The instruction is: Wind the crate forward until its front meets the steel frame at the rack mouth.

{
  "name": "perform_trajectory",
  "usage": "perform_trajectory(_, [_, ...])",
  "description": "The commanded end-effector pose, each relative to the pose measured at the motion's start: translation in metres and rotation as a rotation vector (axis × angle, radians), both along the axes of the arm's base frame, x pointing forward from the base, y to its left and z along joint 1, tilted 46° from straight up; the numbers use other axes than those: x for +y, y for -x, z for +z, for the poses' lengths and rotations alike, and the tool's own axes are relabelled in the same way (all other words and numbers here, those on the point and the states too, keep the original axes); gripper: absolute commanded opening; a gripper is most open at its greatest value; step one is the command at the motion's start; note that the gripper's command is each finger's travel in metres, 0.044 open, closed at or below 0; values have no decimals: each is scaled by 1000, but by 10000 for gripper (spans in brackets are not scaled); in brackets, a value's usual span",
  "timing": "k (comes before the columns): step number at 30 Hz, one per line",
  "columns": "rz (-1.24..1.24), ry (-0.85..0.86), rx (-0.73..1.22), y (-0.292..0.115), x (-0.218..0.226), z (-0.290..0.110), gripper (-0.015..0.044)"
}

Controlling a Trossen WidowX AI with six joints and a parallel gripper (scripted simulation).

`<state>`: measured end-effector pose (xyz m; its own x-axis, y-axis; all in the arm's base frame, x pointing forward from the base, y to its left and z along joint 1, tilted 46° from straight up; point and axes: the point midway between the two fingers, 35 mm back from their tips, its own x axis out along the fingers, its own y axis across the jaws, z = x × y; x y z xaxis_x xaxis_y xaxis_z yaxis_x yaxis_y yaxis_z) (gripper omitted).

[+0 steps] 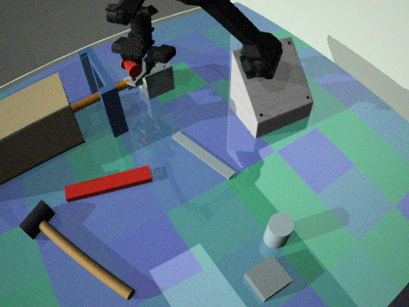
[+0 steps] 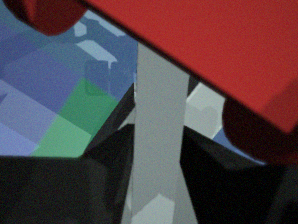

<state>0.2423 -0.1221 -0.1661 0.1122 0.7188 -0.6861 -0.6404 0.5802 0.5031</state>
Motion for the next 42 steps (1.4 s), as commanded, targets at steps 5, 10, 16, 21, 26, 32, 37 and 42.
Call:
perform_trajectory(5, [-9,-2,17,-1,2,-3,0])
perform_trajectory(10, [-23,-2,31,-2,2,-4,0])
perform_trajectory(16, [-53,-3,60,-3,1,-5,0])
perform_trajectory(21, [-50,-3,57,-3,1,-5,0])
perform_trajectory(26, [-23,-2,31,-2,2,-4,0])
perform_trajectory(32, [-23,-2,31,-1,2,-4,0])
perform_trajectory(37, [-54,-3,62,-3,1,-5,0])
perform_trajectory(42, [-54,-3,62,-3,1,-5,0])
